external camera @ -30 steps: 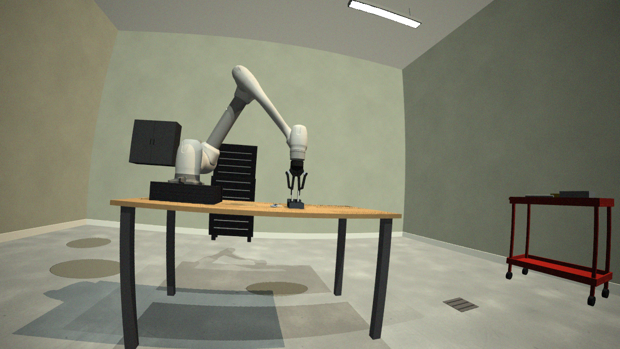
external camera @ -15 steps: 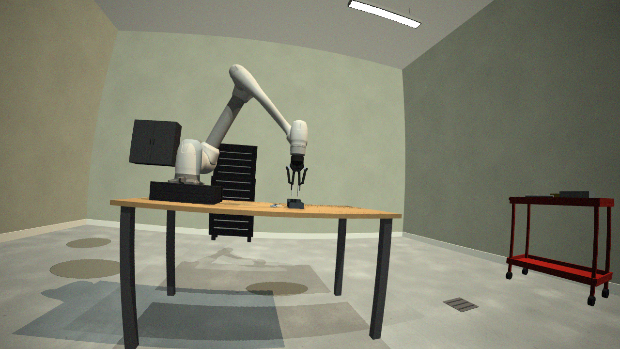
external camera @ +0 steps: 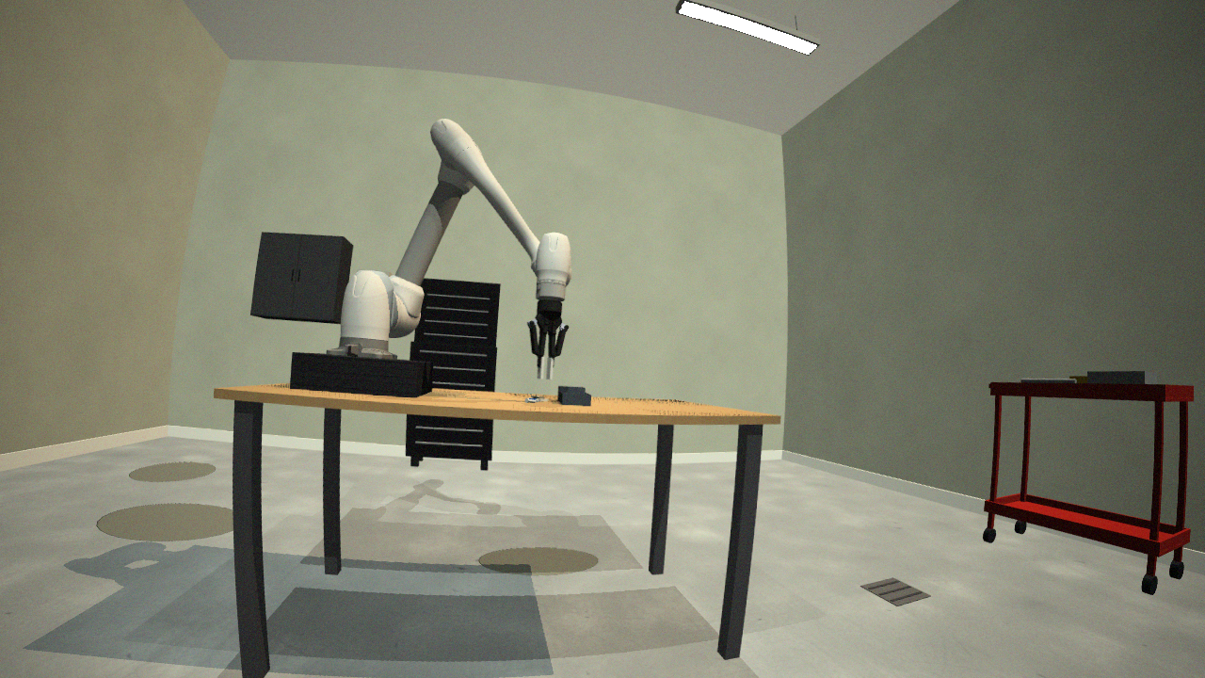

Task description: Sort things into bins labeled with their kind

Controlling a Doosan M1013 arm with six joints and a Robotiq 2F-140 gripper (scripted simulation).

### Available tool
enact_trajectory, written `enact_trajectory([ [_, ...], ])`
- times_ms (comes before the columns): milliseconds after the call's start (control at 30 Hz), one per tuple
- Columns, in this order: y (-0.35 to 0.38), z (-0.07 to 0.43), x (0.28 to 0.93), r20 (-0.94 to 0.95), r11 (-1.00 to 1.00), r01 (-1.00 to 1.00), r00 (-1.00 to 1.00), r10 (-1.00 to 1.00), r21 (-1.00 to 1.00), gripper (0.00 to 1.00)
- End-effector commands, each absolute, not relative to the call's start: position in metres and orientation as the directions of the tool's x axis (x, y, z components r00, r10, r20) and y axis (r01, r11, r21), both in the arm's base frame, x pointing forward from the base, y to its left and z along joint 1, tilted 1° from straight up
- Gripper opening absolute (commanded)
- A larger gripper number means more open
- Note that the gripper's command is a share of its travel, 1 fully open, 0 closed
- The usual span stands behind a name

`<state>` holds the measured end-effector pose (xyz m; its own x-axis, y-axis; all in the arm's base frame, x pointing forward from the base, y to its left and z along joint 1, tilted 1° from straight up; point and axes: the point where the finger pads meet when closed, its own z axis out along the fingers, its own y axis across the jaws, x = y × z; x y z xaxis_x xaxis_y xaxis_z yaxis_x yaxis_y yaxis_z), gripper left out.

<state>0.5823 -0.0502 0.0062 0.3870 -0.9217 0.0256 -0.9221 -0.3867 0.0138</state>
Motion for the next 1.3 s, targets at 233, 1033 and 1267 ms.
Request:
enact_trajectory([
  [233, -0.044, 0.008, 0.546, 0.014, -0.549, -0.836, 0.549, -0.836, 0.002, 0.15],
  [1033, -0.045, 0.008, 0.551, 0.014, -0.549, -0.836, 0.549, -0.836, 0.002, 0.15],
  [1267, -0.045, 0.000, 0.551, 0.014, -0.549, -0.836, 0.549, -0.836, 0.002, 0.15],
])
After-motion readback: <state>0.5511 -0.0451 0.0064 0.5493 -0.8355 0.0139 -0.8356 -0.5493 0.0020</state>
